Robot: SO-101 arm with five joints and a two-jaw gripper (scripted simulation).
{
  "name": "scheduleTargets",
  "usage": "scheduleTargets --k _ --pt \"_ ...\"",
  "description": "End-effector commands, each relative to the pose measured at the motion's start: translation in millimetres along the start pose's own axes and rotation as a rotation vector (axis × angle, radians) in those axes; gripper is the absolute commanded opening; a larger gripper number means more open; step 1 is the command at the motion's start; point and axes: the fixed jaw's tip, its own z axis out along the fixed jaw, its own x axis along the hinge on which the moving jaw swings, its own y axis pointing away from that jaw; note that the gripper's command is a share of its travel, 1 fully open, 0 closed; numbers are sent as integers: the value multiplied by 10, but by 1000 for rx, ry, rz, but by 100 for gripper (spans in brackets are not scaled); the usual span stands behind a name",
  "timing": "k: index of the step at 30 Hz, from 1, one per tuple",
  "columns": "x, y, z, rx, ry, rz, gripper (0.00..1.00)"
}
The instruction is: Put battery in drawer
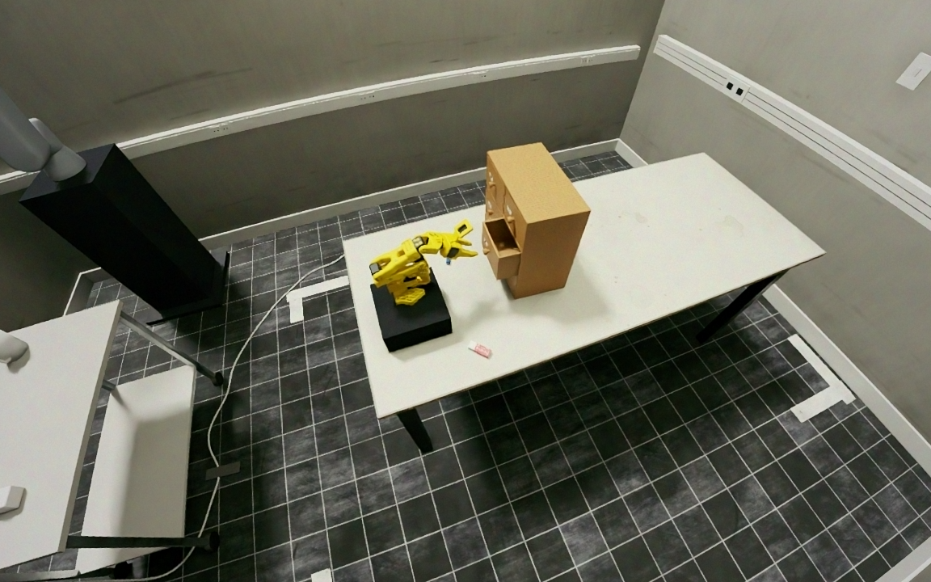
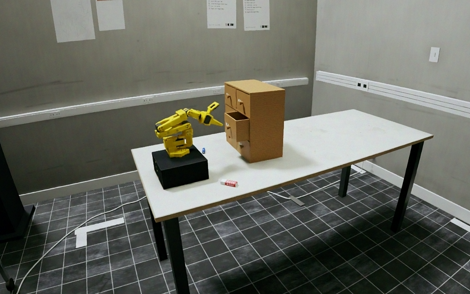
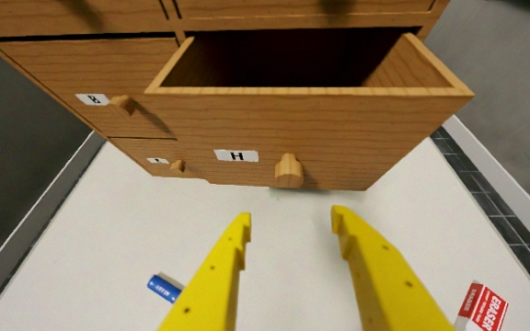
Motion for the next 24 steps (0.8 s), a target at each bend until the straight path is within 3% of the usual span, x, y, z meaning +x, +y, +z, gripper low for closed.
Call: scheduleTargets --k 1,24 --pt "37 -14 23 6 12 -2 21" --pt "56 -21 35 9 15 -1 21"
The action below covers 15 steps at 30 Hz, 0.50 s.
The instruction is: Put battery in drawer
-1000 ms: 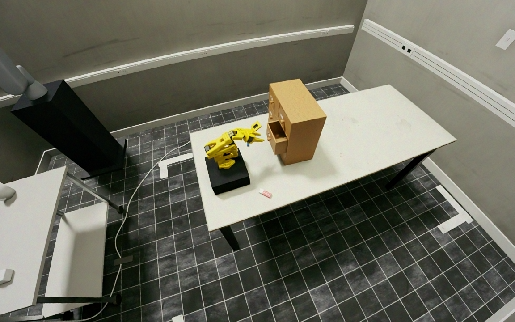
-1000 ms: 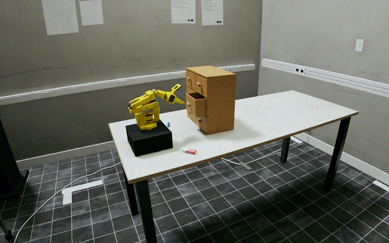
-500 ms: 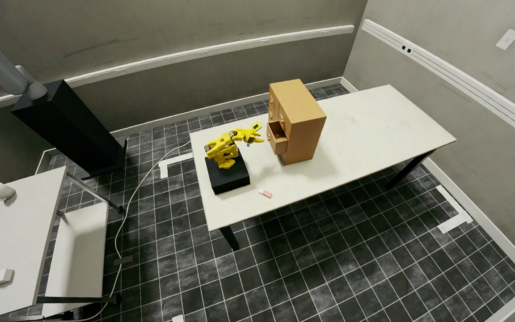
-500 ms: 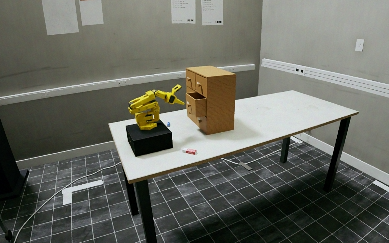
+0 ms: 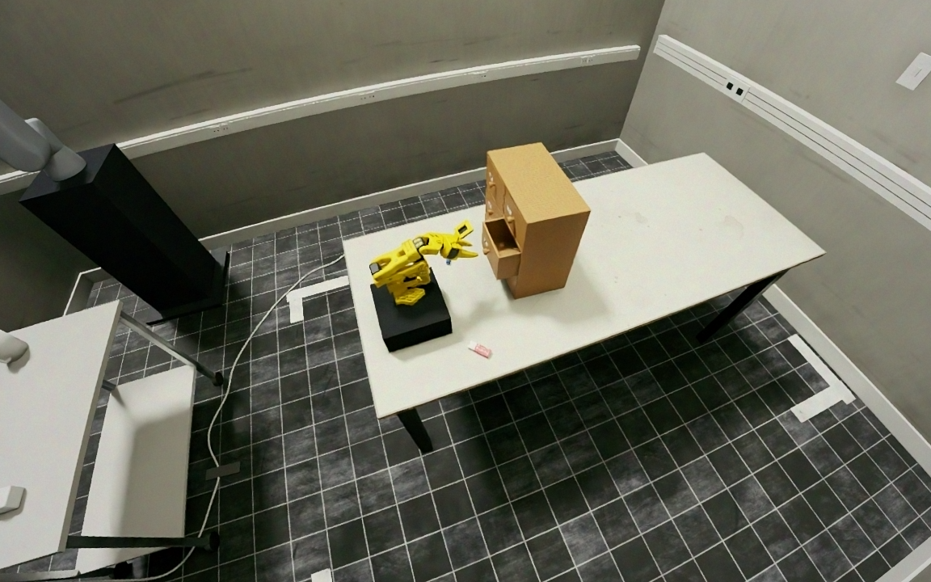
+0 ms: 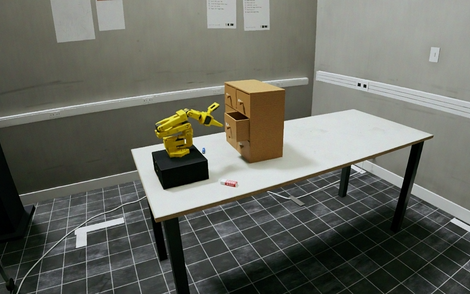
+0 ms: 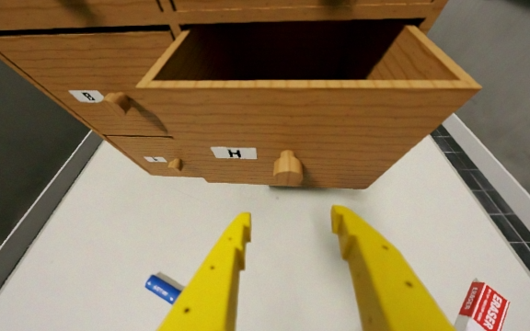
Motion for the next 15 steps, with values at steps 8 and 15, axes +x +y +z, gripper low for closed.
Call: scheduleTargets --k 8,15 --pt "-7 -21 121 10 7 -2 21" --pt "-17 -27 177 12 6 -1 21"
